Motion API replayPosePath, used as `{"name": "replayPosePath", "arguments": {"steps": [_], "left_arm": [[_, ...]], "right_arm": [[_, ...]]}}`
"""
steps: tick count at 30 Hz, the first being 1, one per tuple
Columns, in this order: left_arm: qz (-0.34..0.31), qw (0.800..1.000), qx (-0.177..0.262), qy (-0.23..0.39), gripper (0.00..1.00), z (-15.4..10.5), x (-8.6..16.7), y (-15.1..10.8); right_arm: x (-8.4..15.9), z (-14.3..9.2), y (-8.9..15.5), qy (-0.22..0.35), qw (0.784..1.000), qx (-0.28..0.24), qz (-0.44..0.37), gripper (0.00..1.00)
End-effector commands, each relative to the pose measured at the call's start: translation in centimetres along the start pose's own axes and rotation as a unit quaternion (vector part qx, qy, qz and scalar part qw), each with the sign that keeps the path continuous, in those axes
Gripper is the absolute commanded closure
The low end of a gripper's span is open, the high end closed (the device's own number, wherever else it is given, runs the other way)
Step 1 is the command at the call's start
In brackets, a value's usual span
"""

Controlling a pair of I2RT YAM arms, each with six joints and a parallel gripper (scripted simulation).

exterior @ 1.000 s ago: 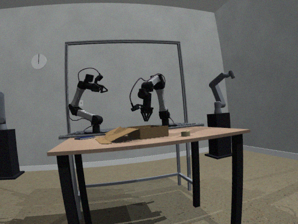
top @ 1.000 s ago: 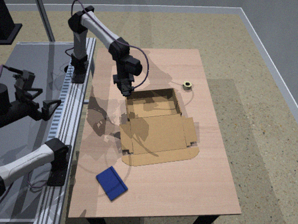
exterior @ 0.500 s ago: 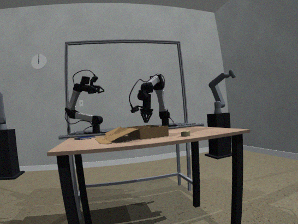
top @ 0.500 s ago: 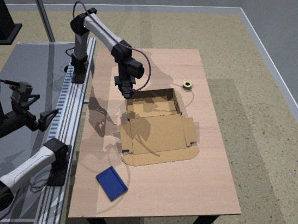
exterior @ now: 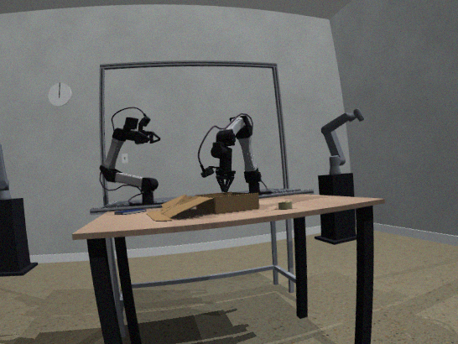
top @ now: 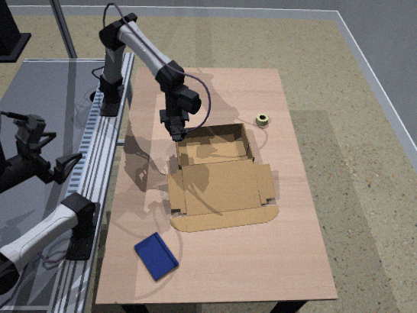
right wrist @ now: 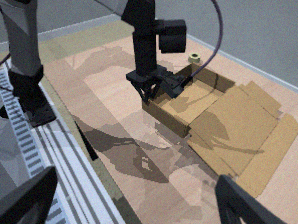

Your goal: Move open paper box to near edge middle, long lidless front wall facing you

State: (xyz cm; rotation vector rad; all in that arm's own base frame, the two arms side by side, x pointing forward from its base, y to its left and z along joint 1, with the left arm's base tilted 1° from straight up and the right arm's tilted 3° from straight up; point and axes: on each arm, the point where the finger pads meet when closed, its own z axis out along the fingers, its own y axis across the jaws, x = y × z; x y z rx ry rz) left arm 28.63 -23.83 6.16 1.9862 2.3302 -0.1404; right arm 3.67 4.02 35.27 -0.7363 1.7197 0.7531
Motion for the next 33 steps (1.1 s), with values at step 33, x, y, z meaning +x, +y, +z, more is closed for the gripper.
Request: {"name": "replayPosePath", "arguments": {"steps": [33], "left_arm": [[0.005,1.000,-0.008,-0.011,0.75,4.8,-0.8,0.2]], "right_arm": [[-0.4,0.3,0.0,0.002,1.000,0.000,0.000,0.00]]}}
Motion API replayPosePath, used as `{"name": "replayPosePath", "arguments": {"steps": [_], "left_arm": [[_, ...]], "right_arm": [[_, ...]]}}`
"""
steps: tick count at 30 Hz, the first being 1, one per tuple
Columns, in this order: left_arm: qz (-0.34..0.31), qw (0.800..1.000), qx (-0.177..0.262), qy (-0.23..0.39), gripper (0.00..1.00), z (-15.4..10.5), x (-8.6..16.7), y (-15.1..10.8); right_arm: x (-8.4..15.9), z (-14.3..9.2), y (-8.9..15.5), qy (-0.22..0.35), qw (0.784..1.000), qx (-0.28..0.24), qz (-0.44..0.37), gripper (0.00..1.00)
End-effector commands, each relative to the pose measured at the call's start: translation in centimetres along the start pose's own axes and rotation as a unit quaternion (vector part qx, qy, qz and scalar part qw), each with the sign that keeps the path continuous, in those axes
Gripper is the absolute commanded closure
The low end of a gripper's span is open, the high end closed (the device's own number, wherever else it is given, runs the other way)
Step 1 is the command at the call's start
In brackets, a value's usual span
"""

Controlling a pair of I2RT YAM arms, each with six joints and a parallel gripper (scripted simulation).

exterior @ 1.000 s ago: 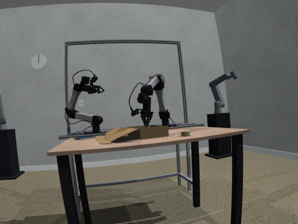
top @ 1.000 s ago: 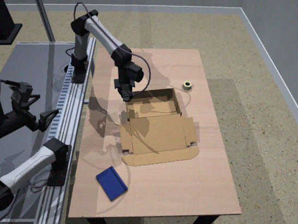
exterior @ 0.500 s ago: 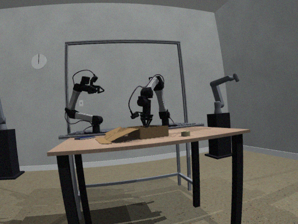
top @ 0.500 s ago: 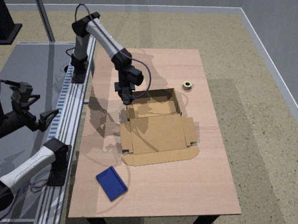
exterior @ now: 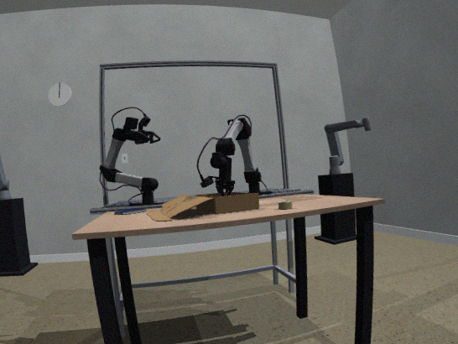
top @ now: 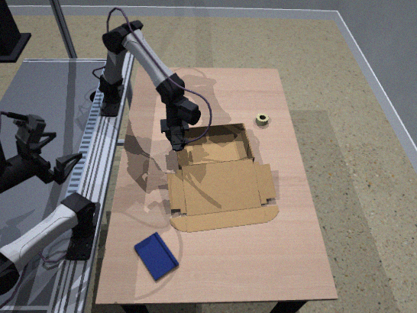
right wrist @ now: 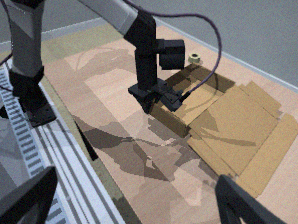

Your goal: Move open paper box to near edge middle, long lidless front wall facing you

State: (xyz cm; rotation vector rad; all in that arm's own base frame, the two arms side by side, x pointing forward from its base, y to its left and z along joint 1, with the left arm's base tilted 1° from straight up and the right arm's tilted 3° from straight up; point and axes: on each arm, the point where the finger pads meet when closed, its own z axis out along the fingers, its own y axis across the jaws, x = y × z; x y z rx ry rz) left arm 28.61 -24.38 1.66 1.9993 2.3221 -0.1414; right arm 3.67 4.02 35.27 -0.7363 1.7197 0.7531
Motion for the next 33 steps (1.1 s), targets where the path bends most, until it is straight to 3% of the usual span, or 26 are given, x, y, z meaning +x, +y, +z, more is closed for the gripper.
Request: {"name": "replayPosePath", "arguments": {"steps": [1,4,5,11,33], "left_arm": [[0.000,1.000,-0.008,-0.011,0.75,0.5,-0.8,0.2],[0.000,1.000,-0.006,-0.009,0.77,1.1,-0.7,0.1],[0.000,1.000,-0.004,-0.007,0.85,1.3,-0.6,0.0],[0.003,1.000,-0.020,-0.024,1.00,-0.4,-1.0,0.3],[-0.058,0.998,-0.026,-0.028,1.00,-0.2,-1.6,-1.2]], "right_arm": [[-0.4,0.3,0.0,0.002,1.000,0.000,0.000,0.00],[-0.4,0.3,0.0,0.002,1.000,0.000,0.000,0.00],[-0.4,0.3,0.0,0.002,1.000,0.000,0.000,0.00],[-0.4,0.3,0.0,0.002,1.000,0.000,0.000,0.00],[-0.4,0.3,0.0,0.002,1.000,0.000,0.000,0.00]]}}
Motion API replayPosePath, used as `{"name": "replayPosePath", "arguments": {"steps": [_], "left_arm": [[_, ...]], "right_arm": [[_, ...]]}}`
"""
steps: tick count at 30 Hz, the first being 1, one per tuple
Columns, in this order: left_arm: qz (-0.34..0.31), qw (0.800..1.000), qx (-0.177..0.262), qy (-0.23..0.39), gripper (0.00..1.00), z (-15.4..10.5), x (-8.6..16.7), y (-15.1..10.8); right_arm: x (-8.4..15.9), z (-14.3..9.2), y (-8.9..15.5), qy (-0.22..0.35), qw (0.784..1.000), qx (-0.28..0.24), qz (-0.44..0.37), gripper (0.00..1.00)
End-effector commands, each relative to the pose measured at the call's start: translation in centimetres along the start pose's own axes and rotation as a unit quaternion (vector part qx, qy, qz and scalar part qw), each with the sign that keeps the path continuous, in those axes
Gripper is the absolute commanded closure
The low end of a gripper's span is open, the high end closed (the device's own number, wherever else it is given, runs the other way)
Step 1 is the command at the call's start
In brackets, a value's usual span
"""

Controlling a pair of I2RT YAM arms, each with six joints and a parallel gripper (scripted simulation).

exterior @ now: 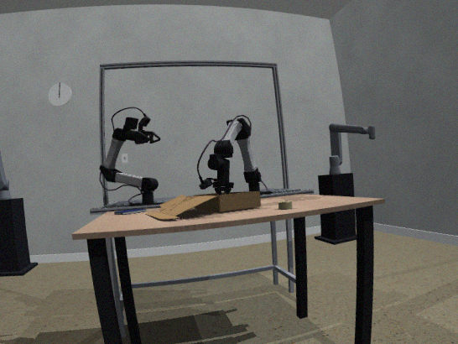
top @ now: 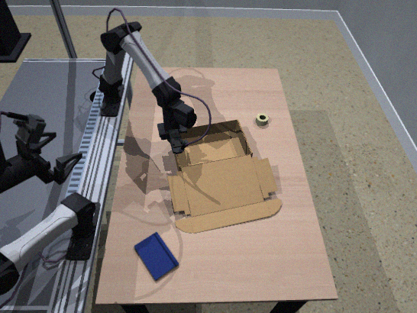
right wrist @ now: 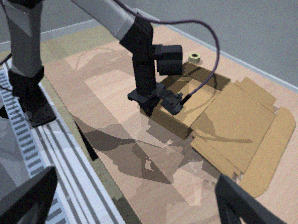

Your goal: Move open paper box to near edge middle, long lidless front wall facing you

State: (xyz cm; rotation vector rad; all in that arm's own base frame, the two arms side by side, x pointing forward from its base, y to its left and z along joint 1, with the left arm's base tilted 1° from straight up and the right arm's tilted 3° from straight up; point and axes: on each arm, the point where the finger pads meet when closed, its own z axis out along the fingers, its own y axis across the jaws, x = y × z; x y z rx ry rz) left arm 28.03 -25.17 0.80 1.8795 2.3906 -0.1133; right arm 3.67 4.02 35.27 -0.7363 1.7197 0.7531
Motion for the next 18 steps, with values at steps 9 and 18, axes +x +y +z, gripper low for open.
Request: {"name": "replayPosePath", "arguments": {"steps": [9,18], "left_arm": [[-0.054,0.998,-0.011,-0.025,1.00,-1.1,-1.5,-1.5],[-0.085,0.996,-0.014,-0.026,1.00,-1.0,-1.8,-2.2]], "right_arm": [[-0.4,0.3,0.0,0.002,1.000,0.000,0.000,0.00],[-0.4,0.3,0.0,0.002,1.000,0.000,0.000,0.00]]}}
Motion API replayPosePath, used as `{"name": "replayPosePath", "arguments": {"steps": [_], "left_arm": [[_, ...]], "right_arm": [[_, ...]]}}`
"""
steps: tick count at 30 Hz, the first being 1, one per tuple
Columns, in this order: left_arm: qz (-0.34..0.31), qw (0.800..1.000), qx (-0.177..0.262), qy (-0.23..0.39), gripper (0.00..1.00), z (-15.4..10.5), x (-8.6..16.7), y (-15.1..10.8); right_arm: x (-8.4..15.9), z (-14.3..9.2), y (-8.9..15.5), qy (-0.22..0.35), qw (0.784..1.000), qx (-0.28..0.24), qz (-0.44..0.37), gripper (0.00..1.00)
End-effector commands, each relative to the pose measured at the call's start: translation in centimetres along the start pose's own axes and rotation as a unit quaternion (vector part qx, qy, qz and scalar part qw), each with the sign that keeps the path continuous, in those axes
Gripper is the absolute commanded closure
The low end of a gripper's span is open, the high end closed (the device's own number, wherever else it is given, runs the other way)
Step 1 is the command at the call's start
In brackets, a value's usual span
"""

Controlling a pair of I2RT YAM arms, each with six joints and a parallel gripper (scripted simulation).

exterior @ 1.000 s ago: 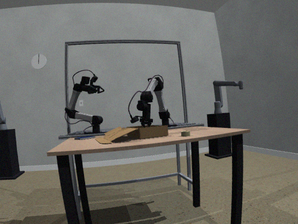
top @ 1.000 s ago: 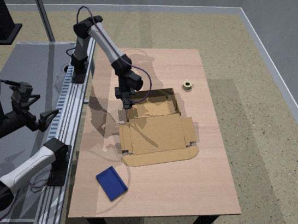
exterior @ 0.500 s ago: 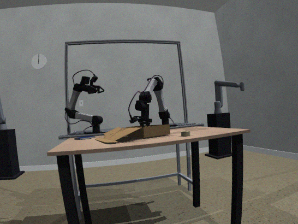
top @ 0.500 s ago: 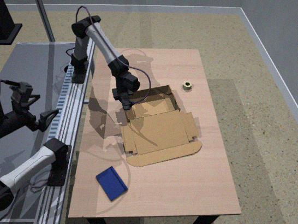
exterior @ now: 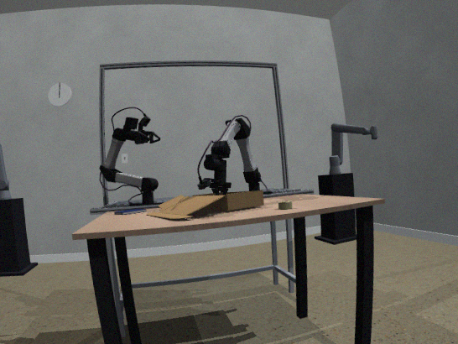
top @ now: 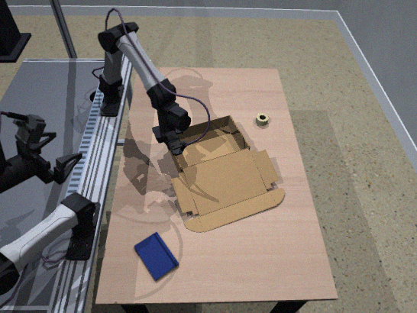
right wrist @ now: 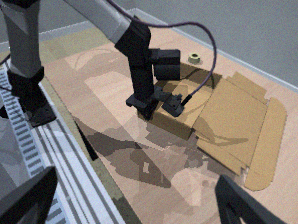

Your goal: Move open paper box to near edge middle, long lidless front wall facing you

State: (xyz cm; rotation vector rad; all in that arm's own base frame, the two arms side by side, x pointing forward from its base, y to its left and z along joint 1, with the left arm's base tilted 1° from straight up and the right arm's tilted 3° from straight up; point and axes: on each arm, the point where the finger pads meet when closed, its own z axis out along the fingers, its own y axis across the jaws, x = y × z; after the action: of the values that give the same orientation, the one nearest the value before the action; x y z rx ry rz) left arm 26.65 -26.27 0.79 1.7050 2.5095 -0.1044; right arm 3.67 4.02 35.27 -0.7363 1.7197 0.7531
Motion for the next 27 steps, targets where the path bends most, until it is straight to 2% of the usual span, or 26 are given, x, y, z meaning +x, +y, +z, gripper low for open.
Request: {"name": "replayPosePath", "arguments": {"steps": [1,27], "left_arm": [[-0.021,0.999,-0.004,-0.025,1.00,-1.1,-1.0,-0.8],[-0.125,0.992,-0.013,-0.025,1.00,-0.4,-2.8,-3.0]], "right_arm": [[-0.4,0.3,0.0,0.002,1.000,0.000,0.000,0.00],[-0.4,0.3,0.0,0.002,1.000,0.000,0.000,0.00]]}}
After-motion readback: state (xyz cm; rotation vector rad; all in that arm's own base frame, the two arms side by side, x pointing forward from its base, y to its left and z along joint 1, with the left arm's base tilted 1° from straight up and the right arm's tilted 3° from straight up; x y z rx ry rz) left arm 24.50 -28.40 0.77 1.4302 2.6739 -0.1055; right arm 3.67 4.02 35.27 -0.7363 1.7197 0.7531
